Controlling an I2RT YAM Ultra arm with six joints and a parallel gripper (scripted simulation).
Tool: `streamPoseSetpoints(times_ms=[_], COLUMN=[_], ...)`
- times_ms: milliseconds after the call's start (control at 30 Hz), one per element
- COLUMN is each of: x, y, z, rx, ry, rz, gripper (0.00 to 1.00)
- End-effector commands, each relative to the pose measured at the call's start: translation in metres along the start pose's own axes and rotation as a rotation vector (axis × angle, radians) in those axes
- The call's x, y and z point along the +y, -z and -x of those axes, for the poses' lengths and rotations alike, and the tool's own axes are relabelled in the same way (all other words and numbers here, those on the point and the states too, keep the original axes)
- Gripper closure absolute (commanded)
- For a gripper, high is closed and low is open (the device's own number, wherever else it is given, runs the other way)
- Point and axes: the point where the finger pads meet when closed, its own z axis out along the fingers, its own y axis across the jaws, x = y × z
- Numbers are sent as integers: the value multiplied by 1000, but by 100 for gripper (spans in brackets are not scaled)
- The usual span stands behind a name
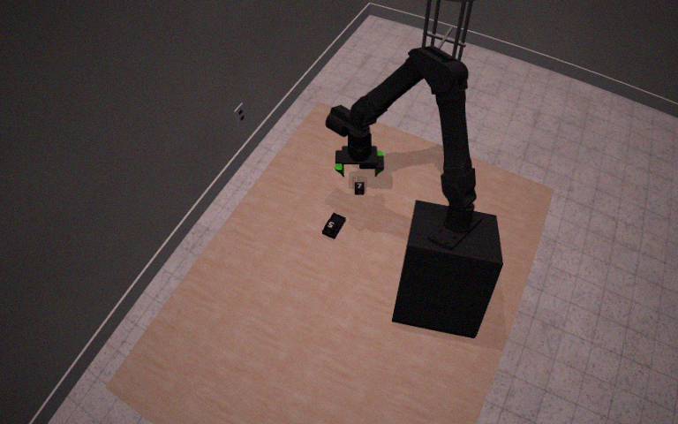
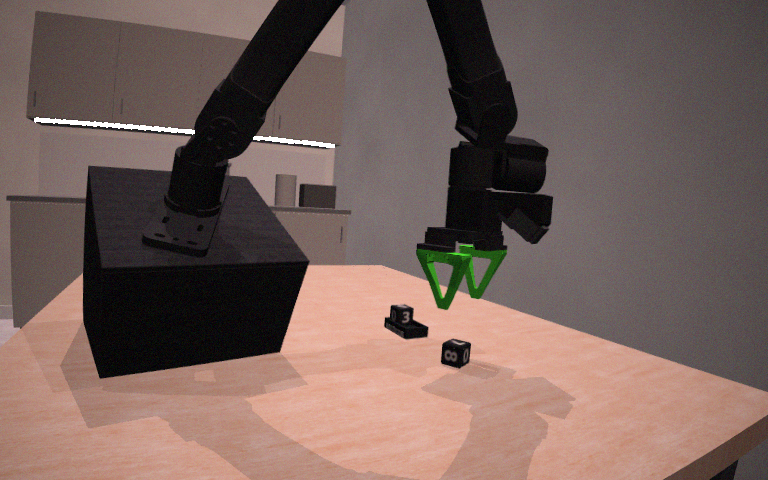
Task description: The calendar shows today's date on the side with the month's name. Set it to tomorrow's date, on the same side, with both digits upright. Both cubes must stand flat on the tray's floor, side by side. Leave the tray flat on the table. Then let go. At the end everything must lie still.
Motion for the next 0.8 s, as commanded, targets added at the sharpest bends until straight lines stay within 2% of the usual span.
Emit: streamPoseSetpoints(times_ms=[0,200,233,767], x=[2,2,2,2], y=[5,8,8,8], z=[3,2,2,2], rx=[-12,-12,-12,-12], ry=[-1,4,4,4], rz=[9,9,9,9], gripper=[0,0,55,55])
